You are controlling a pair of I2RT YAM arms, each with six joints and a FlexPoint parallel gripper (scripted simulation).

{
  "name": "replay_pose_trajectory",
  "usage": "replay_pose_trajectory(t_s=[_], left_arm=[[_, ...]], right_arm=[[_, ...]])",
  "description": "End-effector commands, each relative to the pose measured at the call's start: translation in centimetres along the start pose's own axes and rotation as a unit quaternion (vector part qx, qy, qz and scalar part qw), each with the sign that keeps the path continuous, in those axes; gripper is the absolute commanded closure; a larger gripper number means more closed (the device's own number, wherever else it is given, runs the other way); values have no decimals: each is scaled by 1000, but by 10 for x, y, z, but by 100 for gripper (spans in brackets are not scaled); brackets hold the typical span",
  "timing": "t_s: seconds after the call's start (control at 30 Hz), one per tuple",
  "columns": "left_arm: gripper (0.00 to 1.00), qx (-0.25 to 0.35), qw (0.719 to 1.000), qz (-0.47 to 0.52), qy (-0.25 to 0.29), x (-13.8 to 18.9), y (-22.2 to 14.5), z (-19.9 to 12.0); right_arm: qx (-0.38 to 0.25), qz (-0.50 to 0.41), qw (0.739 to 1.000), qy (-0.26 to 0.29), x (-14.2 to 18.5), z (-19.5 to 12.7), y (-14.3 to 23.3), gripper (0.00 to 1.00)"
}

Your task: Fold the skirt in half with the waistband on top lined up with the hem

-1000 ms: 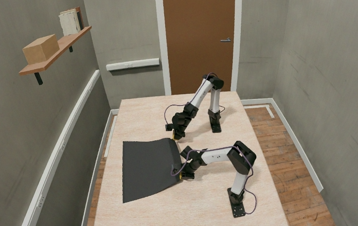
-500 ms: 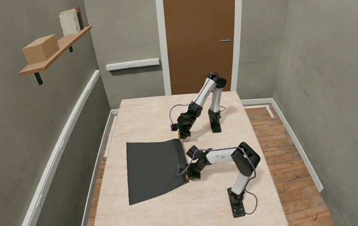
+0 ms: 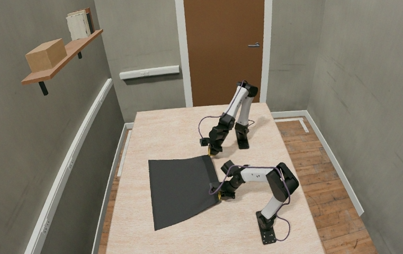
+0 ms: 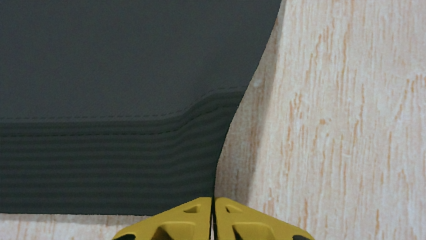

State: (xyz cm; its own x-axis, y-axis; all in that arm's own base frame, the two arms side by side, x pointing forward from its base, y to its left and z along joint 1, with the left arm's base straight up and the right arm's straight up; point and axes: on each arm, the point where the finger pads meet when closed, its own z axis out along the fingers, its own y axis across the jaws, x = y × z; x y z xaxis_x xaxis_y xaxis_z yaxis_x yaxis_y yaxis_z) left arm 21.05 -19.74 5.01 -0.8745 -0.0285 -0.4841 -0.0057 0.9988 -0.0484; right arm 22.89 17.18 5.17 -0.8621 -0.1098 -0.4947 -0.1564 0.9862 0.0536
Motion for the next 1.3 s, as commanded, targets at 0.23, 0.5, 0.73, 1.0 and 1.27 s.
replay_pose_trajectory(t_s=[0.23,0.5,0.73,1.0,1.27], left_arm=[[98,-2,1000,-17,-22,-33,2,-23],[98,-8,1000,-11,-6,-88,3,-29],[98,-8,1000,-11,-5,-171,8,-1],[98,-3,1000,-13,-15,-223,12,62],[98,-20,1000,-9,1,-203,26,143]], right_arm=[[6,12,1000,-17,-31,-22,-2,98],[9,8,1000,-1,-87,-28,-3,98],[9,8,1000,2,-185,18,-9,98],[12,10,1000,-11,-221,69,-14,98],[15,9,1000,-11,-215,140,-21,98]])
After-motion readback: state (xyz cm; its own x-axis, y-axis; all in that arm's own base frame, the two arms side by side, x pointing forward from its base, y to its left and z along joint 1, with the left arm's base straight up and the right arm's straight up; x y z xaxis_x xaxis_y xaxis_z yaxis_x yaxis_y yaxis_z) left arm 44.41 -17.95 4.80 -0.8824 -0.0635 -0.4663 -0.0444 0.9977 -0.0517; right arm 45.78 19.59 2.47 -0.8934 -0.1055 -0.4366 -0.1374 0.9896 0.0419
